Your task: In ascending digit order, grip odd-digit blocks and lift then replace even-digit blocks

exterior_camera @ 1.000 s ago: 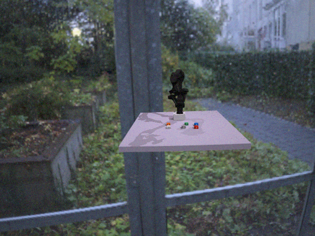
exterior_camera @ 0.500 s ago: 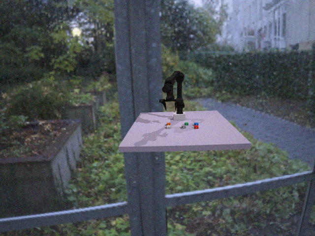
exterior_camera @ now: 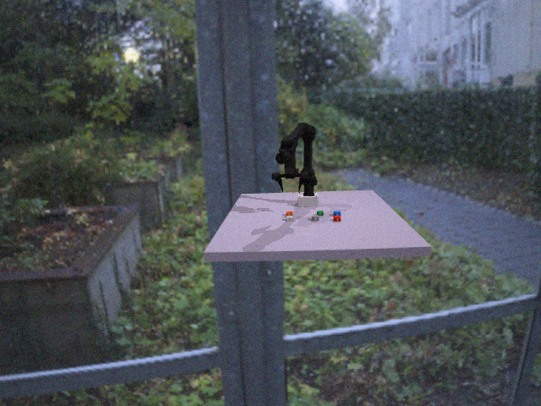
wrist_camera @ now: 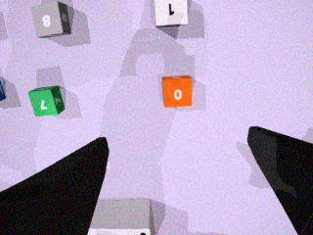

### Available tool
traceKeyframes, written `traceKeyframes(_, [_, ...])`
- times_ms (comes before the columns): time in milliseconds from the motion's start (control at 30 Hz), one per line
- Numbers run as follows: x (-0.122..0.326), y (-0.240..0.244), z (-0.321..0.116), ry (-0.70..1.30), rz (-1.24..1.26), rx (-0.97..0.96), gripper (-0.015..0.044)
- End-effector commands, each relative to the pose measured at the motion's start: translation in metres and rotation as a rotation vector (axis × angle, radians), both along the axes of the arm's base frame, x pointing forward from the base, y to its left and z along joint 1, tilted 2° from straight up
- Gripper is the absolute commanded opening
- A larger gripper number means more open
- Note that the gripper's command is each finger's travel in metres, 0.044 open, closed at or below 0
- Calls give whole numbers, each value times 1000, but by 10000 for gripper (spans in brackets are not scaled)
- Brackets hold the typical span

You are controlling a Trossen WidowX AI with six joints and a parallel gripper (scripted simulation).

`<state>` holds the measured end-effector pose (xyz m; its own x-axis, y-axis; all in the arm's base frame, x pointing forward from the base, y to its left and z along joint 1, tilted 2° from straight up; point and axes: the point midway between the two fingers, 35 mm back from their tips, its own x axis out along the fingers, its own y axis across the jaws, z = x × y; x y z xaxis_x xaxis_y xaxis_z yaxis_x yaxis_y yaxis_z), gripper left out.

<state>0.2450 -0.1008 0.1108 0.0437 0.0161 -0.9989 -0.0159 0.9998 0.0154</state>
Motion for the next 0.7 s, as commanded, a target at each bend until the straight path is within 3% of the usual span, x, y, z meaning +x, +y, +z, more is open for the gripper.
traceKeyframes(0, [-2,0,-1,8,5,-2,400])
traceKeyframes(367, [1,7,-1,8,5,-2,400])
traceKeyframes(667, [11,116,1,7,6,8,400])
